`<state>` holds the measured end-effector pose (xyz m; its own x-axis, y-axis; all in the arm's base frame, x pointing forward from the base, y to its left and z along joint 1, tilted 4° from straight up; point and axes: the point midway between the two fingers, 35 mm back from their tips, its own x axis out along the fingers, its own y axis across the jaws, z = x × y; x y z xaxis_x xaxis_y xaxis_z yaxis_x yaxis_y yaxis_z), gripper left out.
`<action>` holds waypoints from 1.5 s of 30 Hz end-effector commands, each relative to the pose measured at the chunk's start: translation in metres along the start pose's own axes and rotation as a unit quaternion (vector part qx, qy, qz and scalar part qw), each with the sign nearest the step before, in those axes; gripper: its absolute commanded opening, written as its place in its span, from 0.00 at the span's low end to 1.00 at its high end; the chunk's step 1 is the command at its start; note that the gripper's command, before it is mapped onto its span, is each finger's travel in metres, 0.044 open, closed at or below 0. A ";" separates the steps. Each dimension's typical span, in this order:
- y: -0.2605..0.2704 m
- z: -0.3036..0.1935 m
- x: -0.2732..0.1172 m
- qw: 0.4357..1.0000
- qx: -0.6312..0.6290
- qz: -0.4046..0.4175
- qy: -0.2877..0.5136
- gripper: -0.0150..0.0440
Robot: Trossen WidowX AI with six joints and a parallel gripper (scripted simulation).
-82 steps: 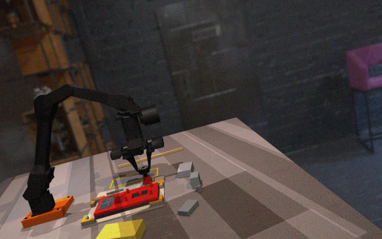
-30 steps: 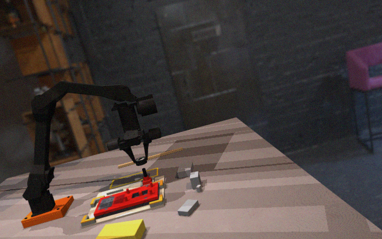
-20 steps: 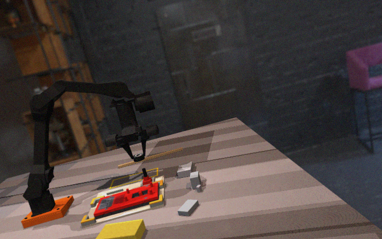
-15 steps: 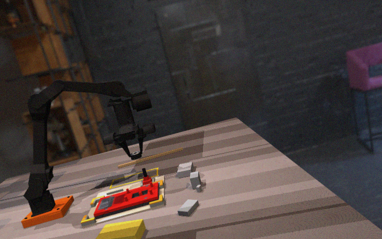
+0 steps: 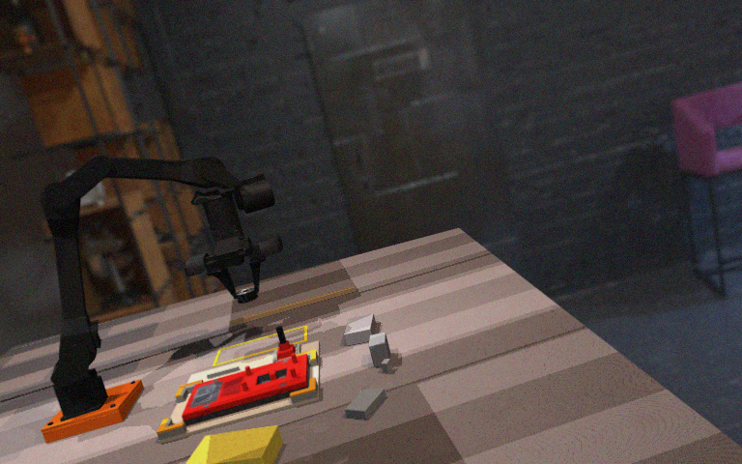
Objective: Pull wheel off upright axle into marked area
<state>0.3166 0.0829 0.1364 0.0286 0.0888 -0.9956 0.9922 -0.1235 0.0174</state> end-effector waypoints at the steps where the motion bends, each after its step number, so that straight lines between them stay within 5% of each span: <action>1: -0.001 0.001 0.004 1.000 0.005 0.002 -0.002 0.25; 28: -0.001 0.002 0.103 1.000 0.005 0.001 -0.002 0.25; 39: -0.002 0.001 0.098 1.000 0.003 -0.002 -0.001 0.74; 45: -0.001 0.001 0.050 1.000 0.004 0.001 -0.002 0.76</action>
<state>0.3148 0.0886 0.0593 0.0034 0.0830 -0.9965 0.9910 -0.1337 -0.0078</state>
